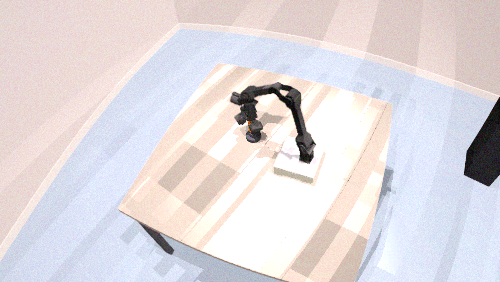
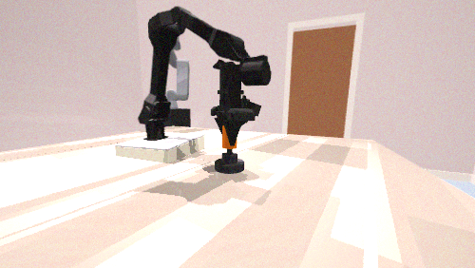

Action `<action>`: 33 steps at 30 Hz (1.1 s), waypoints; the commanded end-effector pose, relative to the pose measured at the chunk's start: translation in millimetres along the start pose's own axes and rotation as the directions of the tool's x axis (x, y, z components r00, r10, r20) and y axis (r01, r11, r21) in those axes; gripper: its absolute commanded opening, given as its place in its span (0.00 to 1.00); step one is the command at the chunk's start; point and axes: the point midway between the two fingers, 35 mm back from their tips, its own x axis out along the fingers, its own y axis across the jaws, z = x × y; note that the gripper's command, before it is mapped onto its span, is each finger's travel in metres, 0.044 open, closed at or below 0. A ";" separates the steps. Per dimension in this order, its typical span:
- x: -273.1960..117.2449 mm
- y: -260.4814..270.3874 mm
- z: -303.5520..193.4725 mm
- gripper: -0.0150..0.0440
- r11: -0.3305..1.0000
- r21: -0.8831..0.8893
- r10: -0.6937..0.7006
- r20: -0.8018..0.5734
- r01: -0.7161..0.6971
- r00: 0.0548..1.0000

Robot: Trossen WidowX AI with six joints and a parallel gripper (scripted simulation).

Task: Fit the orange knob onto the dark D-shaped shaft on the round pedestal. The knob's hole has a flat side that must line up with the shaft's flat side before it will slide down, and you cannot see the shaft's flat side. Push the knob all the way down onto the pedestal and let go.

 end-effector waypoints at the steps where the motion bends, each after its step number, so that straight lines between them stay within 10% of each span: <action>1: -3.1 -1.3 0.6 0.25 1.000 -0.030 -0.005 0.002 0.005 1.000; 33: 2.5 -1.5 0.5 0.25 0.977 -0.212 -0.005 0.002 0.005 1.000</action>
